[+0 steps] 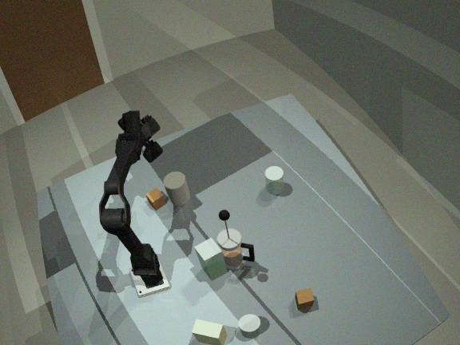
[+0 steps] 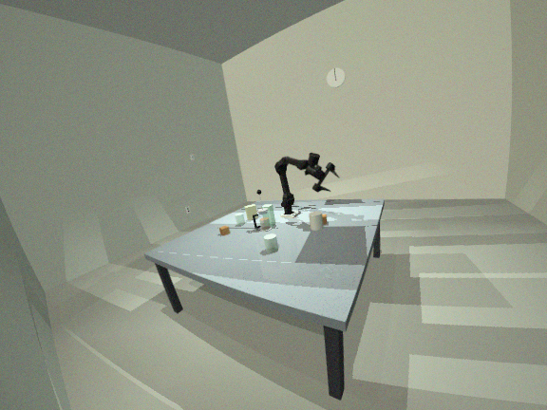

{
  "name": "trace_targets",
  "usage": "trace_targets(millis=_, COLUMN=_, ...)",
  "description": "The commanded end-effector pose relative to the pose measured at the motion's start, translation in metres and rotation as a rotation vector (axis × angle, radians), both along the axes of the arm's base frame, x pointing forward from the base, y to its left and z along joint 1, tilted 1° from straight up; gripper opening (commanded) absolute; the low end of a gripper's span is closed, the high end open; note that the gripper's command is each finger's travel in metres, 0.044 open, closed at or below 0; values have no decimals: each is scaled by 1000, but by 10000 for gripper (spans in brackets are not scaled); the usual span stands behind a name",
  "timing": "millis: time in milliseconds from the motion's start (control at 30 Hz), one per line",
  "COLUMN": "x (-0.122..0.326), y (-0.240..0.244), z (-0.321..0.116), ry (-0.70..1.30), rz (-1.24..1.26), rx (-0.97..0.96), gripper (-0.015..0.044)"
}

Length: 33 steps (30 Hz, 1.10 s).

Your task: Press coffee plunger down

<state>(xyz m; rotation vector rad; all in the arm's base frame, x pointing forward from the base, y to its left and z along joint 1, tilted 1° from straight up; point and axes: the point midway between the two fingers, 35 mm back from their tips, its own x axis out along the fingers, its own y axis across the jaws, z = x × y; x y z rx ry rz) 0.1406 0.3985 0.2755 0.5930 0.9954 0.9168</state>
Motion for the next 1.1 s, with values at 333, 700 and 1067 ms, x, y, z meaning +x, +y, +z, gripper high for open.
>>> trace_targets(millis=333, x=130, y=-185, z=45, ry=-328, rz=-362, rx=-210, gripper=440)
trace_targets(millis=700, x=124, y=-352, z=64, ry=-484, rz=-649, rx=-548, gripper=440)
trace_targets(millis=1067, x=81, y=-422, z=57, ry=-503, rz=-783, rx=-780, gripper=440)
